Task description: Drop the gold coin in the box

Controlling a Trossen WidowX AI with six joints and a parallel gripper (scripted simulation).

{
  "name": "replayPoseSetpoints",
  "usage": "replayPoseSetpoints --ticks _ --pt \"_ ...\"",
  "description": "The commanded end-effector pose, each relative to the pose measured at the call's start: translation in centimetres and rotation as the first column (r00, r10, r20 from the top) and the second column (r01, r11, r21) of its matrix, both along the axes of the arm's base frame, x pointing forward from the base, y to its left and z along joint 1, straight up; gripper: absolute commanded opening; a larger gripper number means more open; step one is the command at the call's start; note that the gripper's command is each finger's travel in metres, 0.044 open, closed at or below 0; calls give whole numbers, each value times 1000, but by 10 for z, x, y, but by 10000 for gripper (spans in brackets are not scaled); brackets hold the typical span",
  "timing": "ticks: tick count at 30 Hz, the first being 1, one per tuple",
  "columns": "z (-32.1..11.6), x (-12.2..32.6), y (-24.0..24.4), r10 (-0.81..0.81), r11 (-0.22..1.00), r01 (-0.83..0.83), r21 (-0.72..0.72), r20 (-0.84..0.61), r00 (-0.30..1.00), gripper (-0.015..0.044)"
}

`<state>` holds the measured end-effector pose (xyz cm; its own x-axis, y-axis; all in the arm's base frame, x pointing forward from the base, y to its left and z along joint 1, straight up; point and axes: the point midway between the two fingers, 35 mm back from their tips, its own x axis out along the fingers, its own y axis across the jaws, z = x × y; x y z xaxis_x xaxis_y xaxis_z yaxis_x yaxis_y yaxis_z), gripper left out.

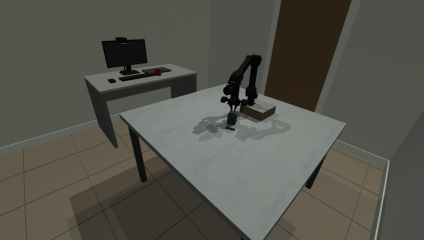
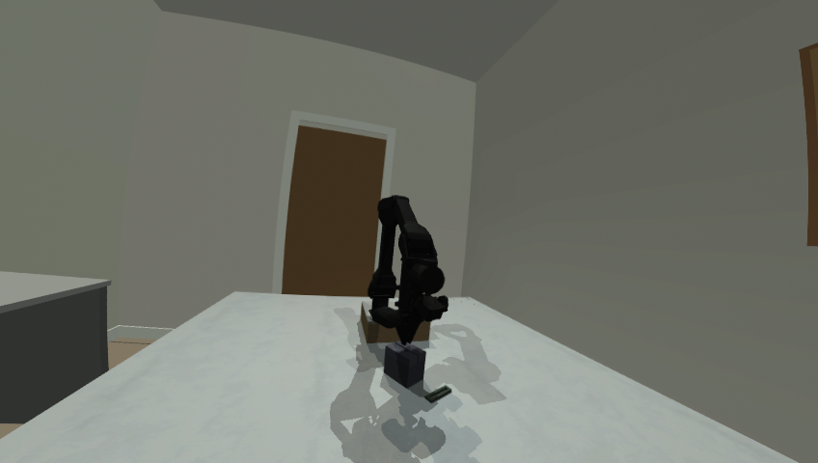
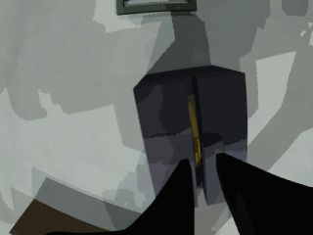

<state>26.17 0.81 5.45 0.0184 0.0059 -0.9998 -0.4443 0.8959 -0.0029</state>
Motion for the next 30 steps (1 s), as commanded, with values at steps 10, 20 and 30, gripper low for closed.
replayPoseSetpoints --ticks 10,20,30 --pt "0 0 0 0 1000 0 -1 0 1000 161" --pt "28 0 0 0 1000 0 0 0 1000 423" --pt "63 -5 0 0 1000 0 0 -4 1000 440"
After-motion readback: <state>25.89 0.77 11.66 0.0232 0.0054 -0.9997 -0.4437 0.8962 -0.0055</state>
